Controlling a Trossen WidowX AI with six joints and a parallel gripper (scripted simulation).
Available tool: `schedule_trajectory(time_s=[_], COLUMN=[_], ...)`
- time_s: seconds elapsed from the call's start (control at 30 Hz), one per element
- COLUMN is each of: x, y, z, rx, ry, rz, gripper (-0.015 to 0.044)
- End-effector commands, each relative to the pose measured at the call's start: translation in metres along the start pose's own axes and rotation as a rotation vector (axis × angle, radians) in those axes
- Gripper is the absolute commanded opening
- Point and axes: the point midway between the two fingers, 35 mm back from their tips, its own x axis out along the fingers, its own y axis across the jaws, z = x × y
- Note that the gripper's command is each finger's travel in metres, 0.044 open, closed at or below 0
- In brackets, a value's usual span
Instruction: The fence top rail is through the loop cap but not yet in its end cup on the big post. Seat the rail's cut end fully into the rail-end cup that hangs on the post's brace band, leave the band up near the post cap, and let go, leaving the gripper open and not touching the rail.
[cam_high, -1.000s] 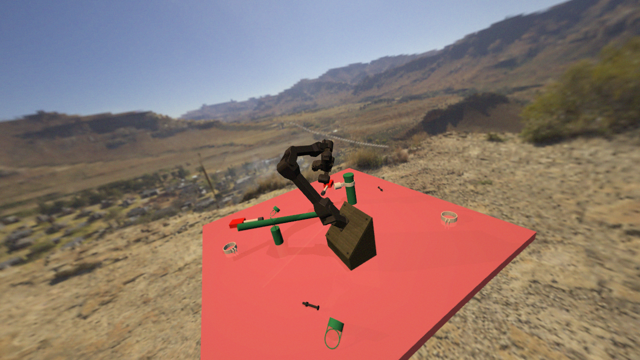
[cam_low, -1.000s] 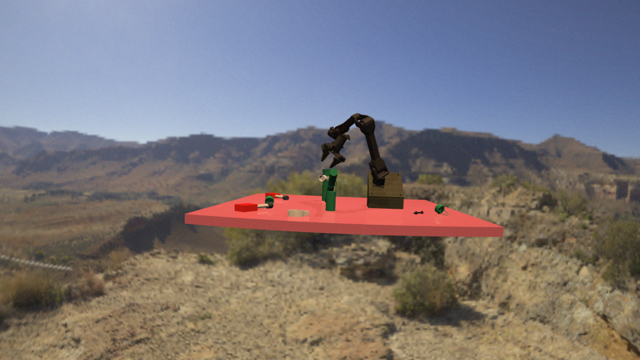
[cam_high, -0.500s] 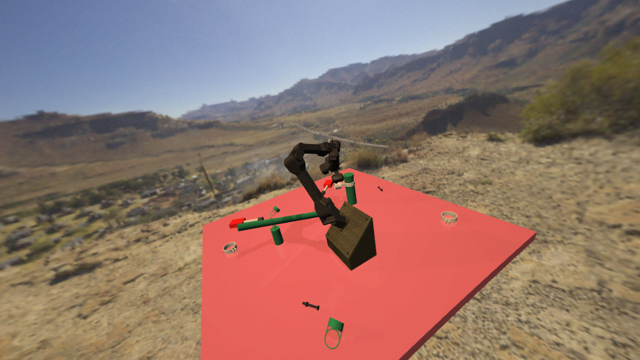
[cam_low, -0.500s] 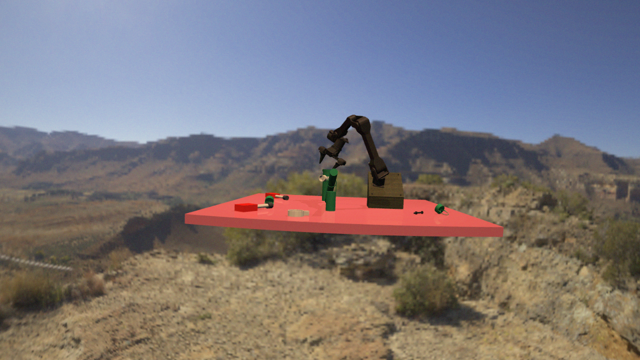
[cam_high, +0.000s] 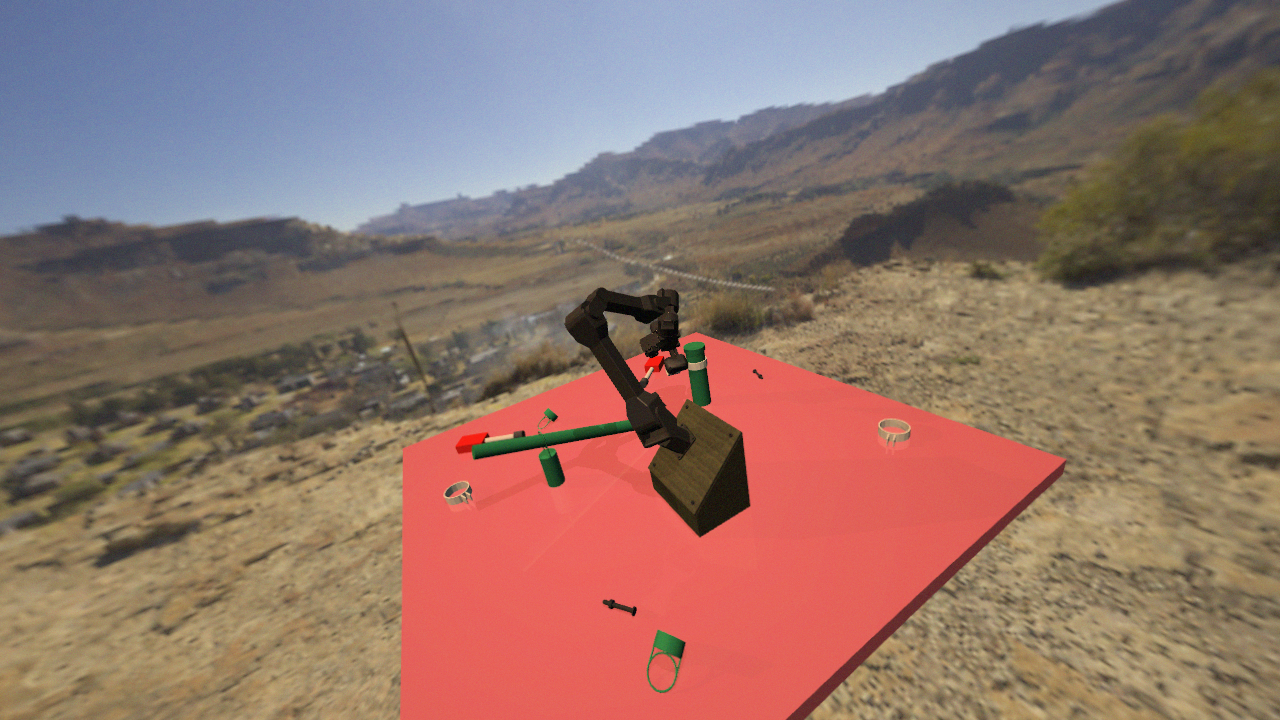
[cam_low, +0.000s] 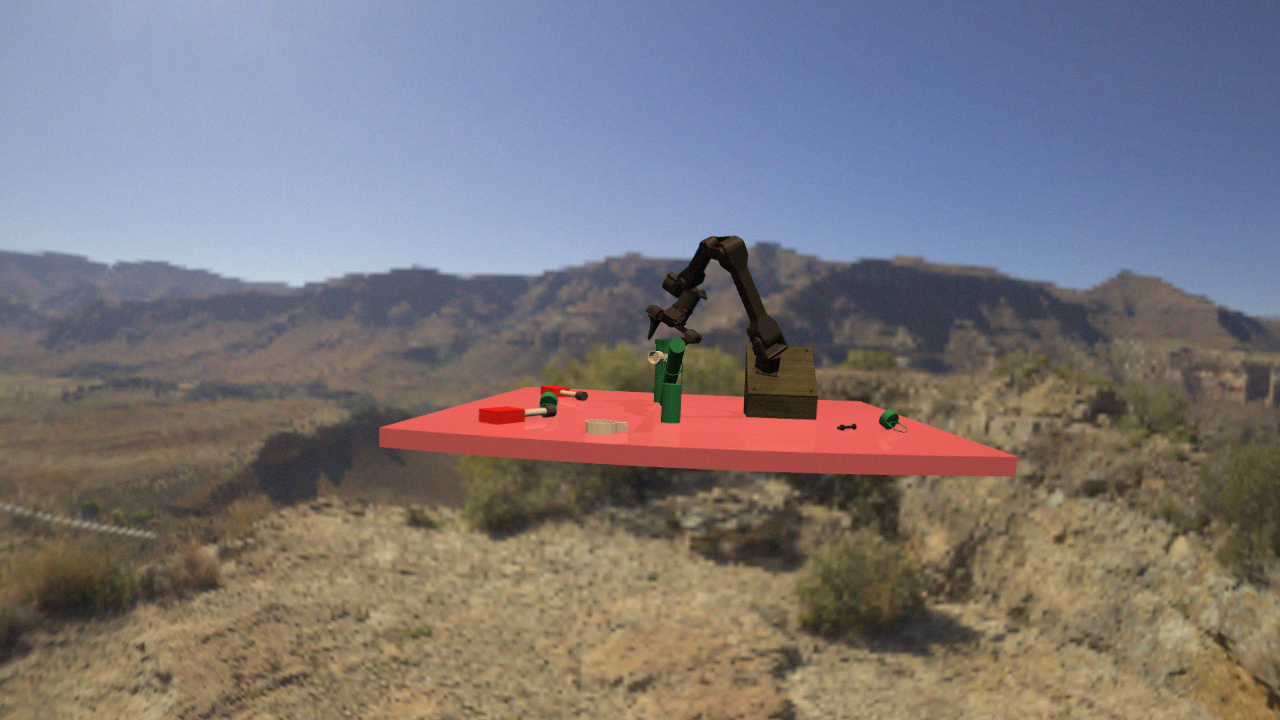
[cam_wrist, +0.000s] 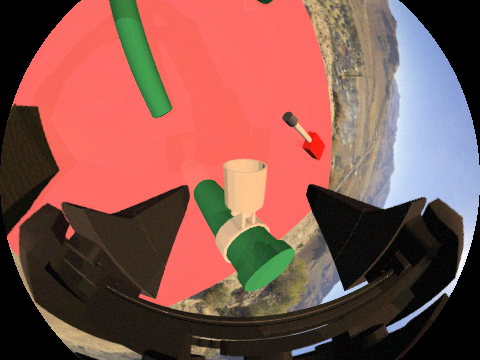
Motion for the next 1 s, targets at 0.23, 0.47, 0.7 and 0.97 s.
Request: schedule_trajectory(time_s=[0.23,0.47,0.7,0.97], x=[0.018,0.030,0.041,0.054], y=[0.001,0.001,0.000,0.001], z=[-0.001,-0.001,-0.001,0.000], rx=[0.004,0.004,0.004,0.004], ry=[0.002,0.002,0.002,0.001], rz=[0.003,0.003,0.003,0.002], gripper=[0.0440,0.0440,0.0440,0.0440])
